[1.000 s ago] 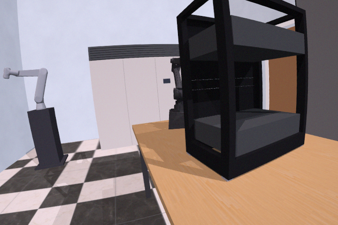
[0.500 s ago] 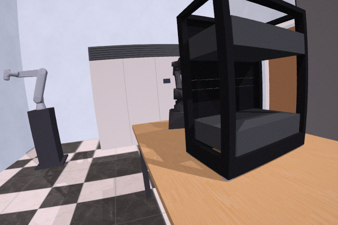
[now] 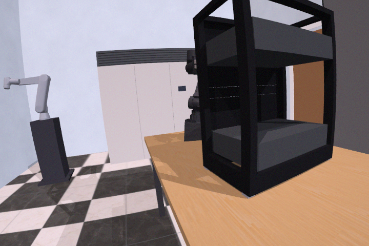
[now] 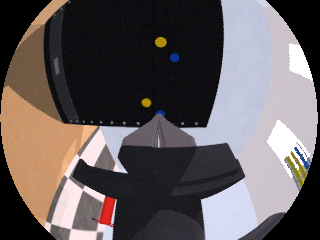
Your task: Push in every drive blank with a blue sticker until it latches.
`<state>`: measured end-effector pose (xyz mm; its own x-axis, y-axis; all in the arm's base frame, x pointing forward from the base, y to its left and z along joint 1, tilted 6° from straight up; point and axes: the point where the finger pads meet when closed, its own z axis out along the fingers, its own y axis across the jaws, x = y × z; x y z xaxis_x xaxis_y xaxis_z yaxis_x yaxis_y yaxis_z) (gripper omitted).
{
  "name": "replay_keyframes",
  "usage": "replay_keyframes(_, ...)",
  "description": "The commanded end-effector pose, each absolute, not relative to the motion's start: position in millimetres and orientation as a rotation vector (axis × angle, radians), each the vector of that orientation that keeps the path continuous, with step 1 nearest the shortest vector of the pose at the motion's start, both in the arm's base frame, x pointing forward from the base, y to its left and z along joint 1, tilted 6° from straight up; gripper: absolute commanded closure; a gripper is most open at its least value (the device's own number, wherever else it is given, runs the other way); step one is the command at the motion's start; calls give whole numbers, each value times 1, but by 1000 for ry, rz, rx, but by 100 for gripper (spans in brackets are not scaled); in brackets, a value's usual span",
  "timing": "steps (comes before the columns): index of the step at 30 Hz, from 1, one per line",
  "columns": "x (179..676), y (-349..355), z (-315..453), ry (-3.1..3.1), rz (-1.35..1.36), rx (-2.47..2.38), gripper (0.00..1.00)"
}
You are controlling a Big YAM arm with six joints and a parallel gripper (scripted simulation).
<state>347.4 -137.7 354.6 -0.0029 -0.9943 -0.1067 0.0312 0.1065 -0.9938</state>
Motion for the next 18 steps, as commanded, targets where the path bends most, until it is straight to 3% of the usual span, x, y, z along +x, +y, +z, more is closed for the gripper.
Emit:
replay_keyframes(1,350,-165,391,1183,-1223,-1075,100)
replay_keyframes(13,359,-174,387,1170,-1216,-1091,100)
replay_keyframes(18,400,-175,388,1165,-1223,-1094,100)
